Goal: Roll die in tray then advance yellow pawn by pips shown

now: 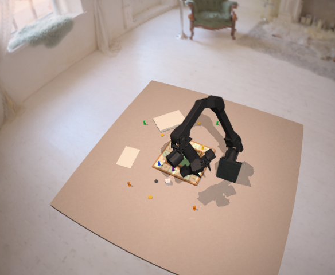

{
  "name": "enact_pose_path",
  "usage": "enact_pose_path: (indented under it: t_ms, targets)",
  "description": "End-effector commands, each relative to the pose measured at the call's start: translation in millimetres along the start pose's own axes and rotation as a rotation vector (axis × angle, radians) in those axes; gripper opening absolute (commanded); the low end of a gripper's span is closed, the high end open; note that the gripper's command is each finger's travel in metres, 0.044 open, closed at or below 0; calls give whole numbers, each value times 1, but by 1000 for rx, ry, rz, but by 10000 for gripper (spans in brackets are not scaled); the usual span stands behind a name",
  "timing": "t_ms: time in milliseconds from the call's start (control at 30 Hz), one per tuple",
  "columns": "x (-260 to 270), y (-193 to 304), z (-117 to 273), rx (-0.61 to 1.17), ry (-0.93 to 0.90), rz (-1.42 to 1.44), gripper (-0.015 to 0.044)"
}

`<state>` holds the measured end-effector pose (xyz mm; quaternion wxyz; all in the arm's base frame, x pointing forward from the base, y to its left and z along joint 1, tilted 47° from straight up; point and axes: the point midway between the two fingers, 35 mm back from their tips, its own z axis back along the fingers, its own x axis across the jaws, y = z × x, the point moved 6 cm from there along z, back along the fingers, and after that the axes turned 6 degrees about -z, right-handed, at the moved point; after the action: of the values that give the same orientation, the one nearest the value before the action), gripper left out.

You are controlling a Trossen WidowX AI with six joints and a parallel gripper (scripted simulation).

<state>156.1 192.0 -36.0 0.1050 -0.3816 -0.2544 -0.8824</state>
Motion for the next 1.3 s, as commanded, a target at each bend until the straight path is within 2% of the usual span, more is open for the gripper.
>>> enact_pose_path:
  t_ms: [0, 300, 600, 1133, 1267]
  targets:
    - [-62, 17, 1, 28, 237, -537, 275]
    - [-117, 39, 6, -28, 468, -1056, 275]
    - [-165, 68, 12, -168, 707, -1597, 275]
    - [-163, 69, 10, -170, 709, -1603, 275]
    - [-170, 75, -2, -169, 709, -1603, 275]
